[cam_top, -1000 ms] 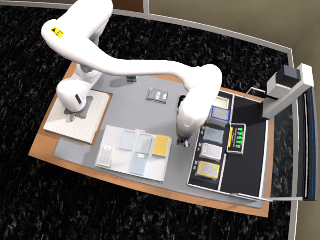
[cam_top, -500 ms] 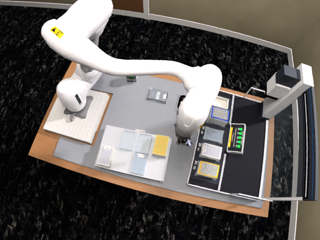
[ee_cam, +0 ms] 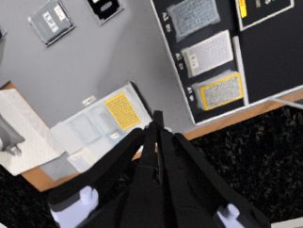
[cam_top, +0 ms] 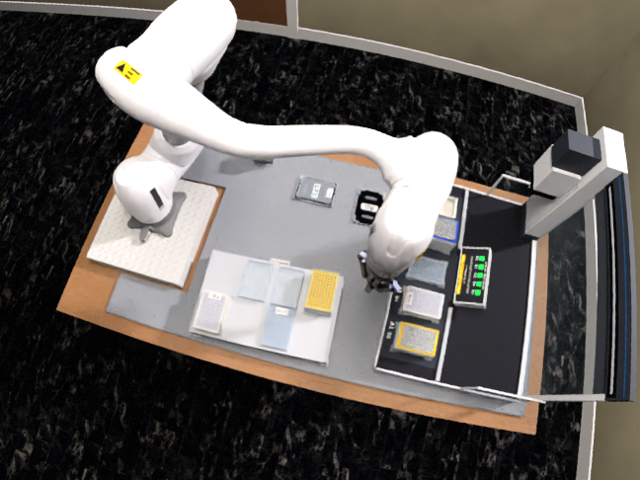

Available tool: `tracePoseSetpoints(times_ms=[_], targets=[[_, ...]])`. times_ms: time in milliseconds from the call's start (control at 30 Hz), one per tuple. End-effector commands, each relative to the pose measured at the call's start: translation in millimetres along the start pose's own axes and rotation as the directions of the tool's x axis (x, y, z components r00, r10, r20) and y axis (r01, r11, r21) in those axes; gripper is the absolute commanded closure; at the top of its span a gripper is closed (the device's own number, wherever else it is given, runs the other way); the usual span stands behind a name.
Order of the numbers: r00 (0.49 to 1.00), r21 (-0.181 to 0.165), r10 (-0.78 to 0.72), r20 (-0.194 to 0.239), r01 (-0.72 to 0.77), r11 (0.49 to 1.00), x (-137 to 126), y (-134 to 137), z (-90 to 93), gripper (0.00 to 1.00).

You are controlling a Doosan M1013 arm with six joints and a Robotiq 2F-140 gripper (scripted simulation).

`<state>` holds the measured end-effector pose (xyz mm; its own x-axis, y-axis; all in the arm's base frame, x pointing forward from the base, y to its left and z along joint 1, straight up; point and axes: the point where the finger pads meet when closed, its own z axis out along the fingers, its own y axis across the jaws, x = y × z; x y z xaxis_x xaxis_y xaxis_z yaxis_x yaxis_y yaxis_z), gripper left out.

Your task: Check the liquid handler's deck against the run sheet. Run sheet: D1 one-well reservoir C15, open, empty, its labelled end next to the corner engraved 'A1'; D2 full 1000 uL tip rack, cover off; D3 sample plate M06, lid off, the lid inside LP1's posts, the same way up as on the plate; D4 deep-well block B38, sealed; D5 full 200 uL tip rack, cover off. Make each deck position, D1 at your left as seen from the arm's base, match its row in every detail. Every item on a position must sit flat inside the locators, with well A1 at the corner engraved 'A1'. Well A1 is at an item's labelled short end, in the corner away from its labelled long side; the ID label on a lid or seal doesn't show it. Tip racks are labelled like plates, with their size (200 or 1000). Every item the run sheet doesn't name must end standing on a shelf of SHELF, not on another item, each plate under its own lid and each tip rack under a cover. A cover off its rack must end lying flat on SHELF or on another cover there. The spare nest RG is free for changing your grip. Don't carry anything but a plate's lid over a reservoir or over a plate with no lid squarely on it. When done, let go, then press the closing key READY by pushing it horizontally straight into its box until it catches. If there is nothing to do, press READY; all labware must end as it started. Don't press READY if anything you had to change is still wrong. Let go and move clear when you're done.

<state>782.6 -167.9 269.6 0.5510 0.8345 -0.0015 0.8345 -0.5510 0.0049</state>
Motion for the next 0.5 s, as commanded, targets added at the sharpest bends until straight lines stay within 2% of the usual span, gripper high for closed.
tracePoseSetpoints(times_ms=[0, 133, 467], targets=[[0.997, 0.0, -0.073, -0.001, 0.073, 0.997, 9.9, 15.6, -1.3, 0.9], [0.988, 0.0, -0.152, -0.001, 0.152, 0.988, 20.1, 31.6, -1.4, 0.9], [0.951, 0.0, -0.308, -0.001, 0.308, 0.951, 20.1, 31.6, -1.4, 0.9]])
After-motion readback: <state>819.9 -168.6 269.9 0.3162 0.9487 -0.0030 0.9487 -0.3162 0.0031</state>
